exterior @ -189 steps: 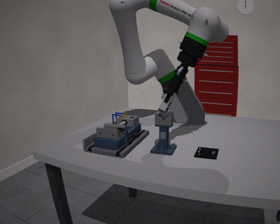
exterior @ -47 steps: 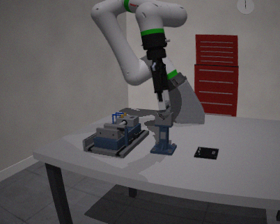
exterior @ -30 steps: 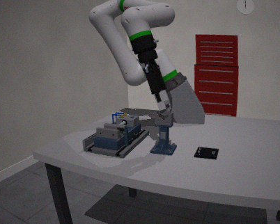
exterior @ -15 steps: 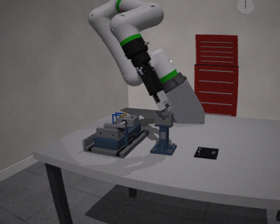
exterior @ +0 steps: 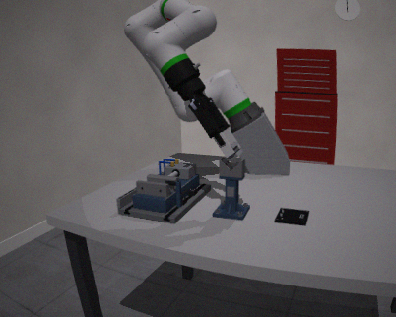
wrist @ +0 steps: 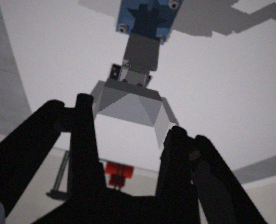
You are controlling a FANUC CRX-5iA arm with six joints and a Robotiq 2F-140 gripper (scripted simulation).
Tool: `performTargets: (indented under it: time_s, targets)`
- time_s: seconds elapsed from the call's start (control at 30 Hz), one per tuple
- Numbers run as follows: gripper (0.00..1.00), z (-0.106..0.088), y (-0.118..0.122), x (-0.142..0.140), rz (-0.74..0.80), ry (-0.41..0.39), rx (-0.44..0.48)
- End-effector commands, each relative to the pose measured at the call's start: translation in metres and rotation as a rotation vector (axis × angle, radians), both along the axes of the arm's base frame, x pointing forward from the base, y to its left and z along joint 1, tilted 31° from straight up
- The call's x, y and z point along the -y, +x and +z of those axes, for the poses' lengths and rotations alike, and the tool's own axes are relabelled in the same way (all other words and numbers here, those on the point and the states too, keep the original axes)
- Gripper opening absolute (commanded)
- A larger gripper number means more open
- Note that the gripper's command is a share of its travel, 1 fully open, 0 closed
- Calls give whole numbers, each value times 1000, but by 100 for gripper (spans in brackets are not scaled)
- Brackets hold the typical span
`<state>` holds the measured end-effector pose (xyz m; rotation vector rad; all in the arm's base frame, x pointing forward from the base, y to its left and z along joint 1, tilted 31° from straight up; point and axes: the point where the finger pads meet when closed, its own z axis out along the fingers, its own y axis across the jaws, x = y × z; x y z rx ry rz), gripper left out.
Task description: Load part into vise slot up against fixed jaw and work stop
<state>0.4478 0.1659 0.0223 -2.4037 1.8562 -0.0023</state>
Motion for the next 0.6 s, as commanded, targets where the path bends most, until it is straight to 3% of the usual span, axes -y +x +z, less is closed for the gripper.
performTargets:
  time_s: [0.0, 0.57]
  targets:
    - [0, 0, 0, 1, 3, 26, -8]
    - [0, 0, 1, 3, 12, 123, -33]
